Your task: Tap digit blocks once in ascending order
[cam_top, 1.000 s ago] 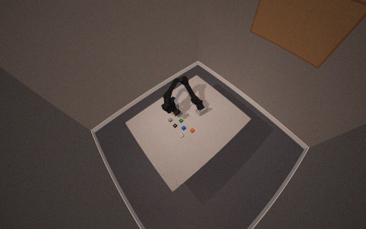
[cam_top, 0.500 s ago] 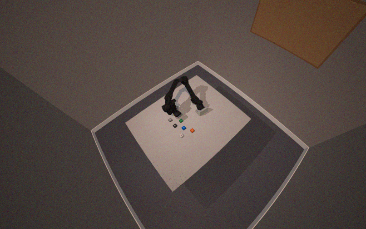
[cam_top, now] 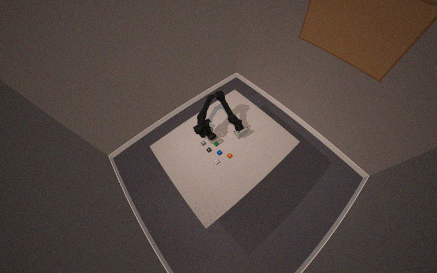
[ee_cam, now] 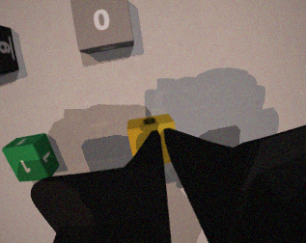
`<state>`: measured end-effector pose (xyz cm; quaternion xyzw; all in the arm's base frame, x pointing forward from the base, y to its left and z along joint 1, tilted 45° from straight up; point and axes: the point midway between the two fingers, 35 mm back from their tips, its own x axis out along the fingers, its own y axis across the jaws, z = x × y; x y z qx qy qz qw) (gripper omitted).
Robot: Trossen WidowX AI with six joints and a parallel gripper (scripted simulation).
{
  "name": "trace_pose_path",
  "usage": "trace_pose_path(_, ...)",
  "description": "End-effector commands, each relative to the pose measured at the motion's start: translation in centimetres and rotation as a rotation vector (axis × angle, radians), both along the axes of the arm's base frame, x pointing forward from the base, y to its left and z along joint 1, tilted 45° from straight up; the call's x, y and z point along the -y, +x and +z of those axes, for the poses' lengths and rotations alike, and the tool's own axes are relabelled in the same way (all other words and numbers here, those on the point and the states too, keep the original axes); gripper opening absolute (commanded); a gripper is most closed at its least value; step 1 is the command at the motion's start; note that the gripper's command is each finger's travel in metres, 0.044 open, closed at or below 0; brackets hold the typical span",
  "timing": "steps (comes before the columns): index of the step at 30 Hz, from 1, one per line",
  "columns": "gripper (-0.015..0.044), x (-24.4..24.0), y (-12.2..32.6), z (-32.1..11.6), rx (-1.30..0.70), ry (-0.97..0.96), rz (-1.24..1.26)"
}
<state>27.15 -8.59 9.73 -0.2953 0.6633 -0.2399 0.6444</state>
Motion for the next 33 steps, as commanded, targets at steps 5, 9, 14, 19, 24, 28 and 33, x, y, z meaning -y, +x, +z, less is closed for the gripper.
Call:
trace_pose_path(5, 0.002, -1.9, -0.1, 1.9, -0.005, -0.003, -0.001)
trace_pose_path(9, 0.002, -4.3, 0.2, 4.2, -0.002, 0.006, -0.001)
trace_pose_path(14, 0.002, -7.6, -0.1, 7.6, -0.008, 0.0, -0.001)
trace_pose_path(19, 0.002, -8.1, 0.4, 7.2, -0.007, 0.001, 0.0)
trace_pose_path(24, 0.002, -12.3, 4.0, 3.4, -0.005, 0.006, 0.0)
trace_pose_path(28, 0.002, -15.8, 6.0, -0.2, -0.003, 0.006, 0.0)
trace_pose_path(33, 0.002, -16.4, 6.3, -0.9, -0.003, 0.006, 0.0)
